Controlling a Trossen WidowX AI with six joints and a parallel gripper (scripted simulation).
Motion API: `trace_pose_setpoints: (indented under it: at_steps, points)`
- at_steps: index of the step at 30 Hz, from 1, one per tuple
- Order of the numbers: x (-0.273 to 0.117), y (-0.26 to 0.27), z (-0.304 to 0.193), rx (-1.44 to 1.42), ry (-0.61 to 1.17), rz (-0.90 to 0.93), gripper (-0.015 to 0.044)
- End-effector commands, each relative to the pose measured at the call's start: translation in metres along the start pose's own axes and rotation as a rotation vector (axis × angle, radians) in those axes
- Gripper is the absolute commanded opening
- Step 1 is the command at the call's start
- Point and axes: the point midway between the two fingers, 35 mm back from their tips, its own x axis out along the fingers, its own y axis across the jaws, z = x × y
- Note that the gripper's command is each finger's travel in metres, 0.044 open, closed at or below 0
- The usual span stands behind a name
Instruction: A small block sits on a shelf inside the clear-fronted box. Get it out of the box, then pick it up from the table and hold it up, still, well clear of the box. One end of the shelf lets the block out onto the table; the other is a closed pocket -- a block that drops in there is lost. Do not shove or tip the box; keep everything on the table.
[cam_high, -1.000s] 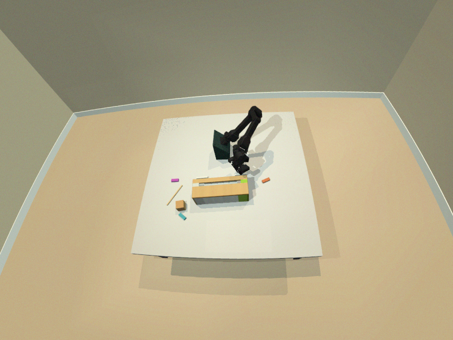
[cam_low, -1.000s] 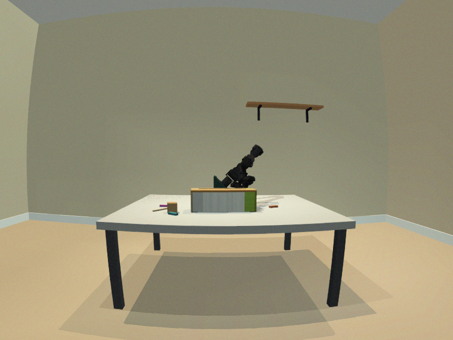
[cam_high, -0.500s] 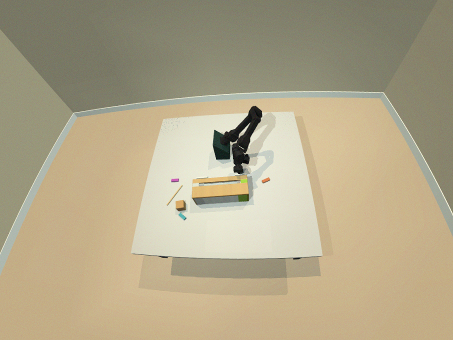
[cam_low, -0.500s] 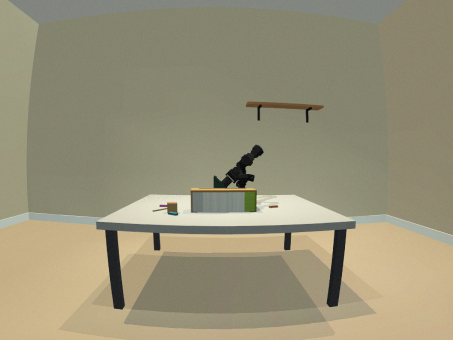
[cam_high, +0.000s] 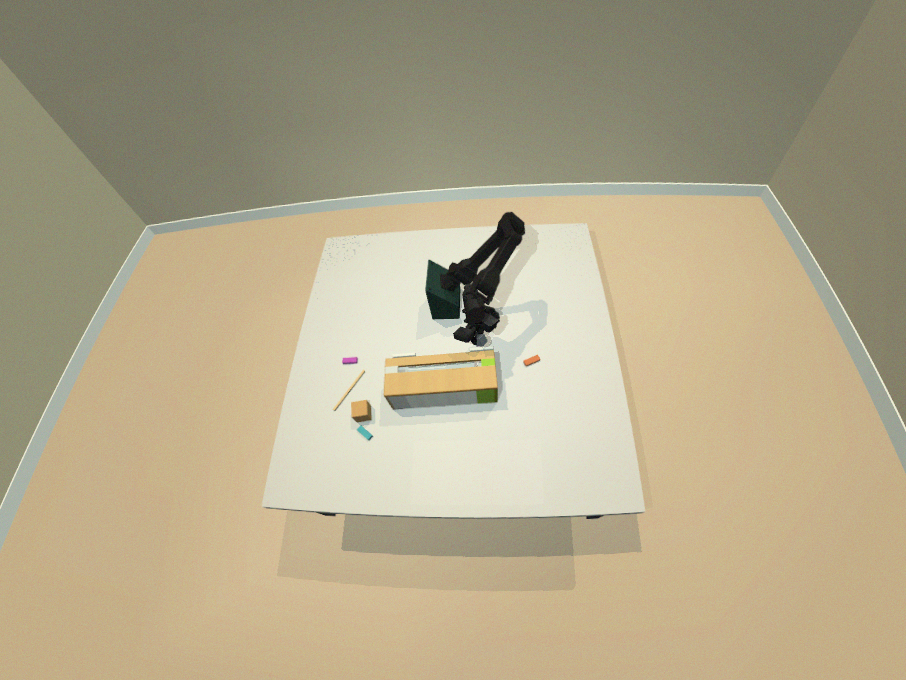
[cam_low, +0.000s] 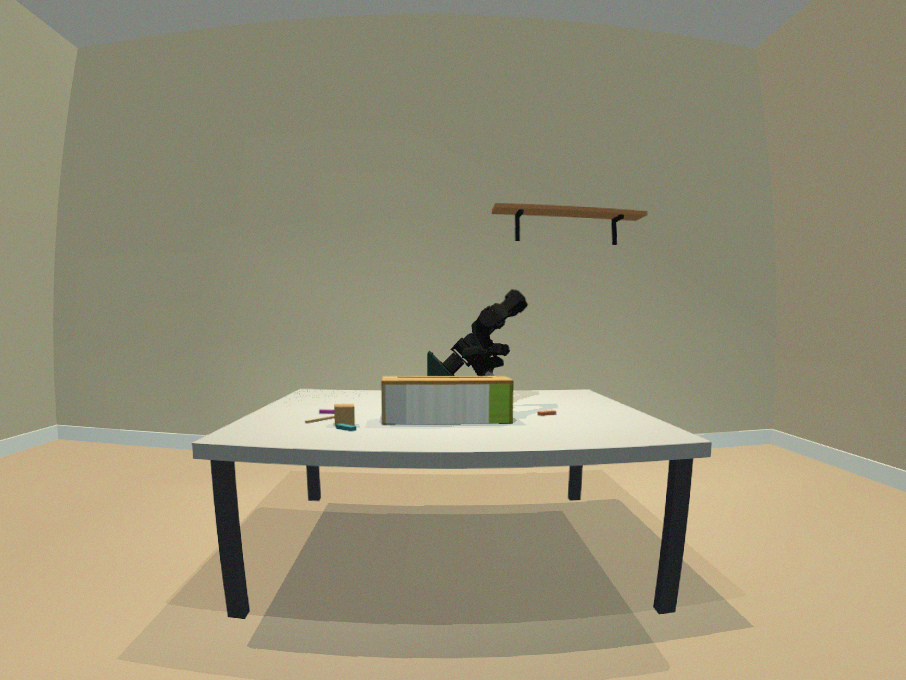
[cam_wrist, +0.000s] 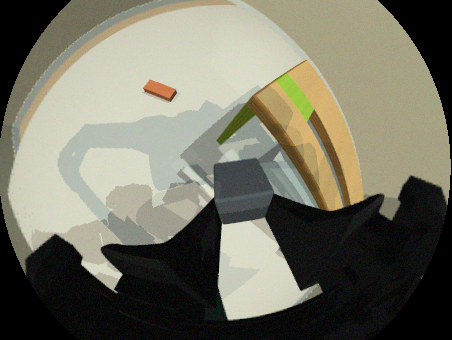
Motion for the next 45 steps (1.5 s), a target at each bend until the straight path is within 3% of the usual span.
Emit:
trace_pose_setpoints:
  at_steps: [1,45]
  points:
    - [-0.005,-0.002,0.004,0.161,-0.013,-0.002,0.0]
    - [-0.038,0.003,0.006,1.916,-0.027,0.099,0.0]
